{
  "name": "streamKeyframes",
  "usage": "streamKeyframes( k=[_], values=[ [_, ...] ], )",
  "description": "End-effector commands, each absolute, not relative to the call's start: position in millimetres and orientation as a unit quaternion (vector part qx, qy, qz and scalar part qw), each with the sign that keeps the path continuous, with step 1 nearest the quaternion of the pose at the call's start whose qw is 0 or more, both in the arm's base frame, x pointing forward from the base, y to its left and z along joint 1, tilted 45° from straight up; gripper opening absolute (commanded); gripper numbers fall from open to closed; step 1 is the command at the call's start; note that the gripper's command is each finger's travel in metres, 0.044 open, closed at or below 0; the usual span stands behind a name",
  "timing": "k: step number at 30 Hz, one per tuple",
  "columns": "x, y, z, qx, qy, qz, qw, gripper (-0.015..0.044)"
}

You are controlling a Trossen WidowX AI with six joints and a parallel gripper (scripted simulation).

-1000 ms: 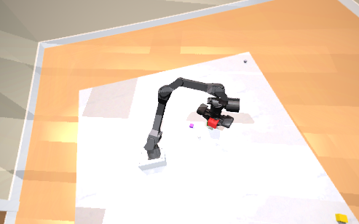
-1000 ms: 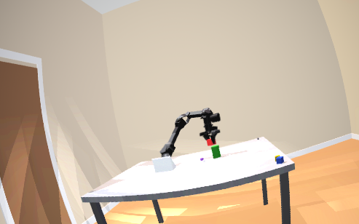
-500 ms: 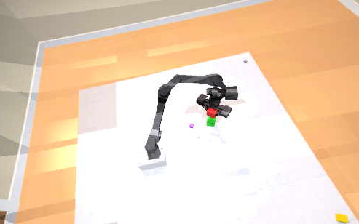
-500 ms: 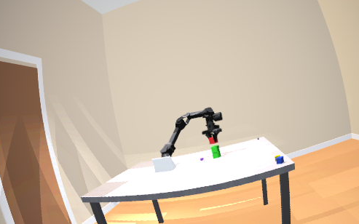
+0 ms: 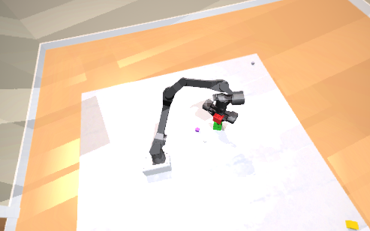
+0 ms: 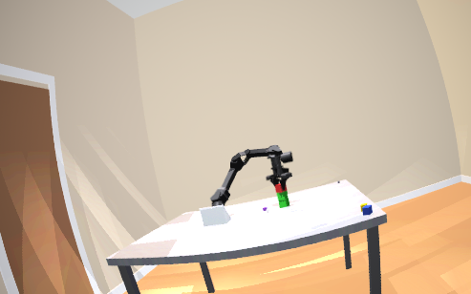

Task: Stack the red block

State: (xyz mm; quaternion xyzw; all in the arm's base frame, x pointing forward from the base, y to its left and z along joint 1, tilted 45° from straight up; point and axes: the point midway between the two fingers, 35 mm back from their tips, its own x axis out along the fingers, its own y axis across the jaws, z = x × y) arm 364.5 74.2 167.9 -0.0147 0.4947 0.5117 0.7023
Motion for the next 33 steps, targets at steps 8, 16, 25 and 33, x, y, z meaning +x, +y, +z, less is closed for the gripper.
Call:
streamKeyframes(
  k=[8,16,25,33],
  values=[
    [364.7,75.7,167.8,-0.011,0.492,0.510,0.706,0.0000],
    [364.7,76.0,167.5,-0.011,0.492,0.510,0.706,0.0000],
    [364.6,75.1,167.1,-0.015,0.493,0.510,0.705,0.0105],
    [364.6,75.1,167.1,-0.015,0.493,0.510,0.705,0.0315]
  ],
)
